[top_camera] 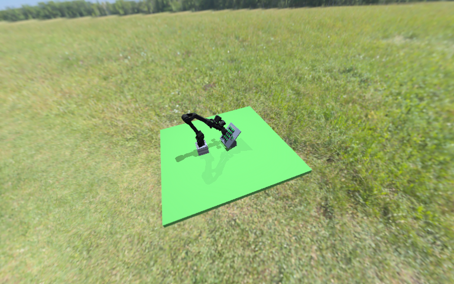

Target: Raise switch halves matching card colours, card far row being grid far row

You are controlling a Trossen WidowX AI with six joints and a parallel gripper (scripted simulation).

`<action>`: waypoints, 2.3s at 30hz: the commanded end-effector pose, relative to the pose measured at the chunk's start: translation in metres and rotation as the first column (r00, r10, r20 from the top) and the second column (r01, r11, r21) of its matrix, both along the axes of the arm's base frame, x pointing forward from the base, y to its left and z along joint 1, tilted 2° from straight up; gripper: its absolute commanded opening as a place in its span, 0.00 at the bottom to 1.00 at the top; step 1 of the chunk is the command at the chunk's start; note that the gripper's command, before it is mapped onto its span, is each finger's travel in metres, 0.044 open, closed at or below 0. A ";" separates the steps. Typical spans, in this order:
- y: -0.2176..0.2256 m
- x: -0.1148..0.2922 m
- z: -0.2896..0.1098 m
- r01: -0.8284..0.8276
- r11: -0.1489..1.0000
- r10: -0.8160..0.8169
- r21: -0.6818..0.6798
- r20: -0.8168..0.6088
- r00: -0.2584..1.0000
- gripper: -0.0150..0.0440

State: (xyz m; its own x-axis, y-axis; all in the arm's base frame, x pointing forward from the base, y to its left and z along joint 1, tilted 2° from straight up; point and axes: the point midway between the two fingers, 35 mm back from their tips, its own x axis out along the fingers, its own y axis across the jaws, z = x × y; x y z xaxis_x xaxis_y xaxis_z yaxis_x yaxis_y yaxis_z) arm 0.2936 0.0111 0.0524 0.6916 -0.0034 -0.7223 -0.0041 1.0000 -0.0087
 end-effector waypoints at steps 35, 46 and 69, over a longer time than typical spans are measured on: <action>0.000 -0.004 0.008 0.001 1.000 -0.001 0.000 -0.006 1.000 0.25; 0.000 -0.040 0.045 0.001 1.000 -0.001 0.000 -0.029 1.000 0.25; -0.054 -0.017 0.019 0.001 1.000 -0.001 -0.006 -0.002 1.000 0.25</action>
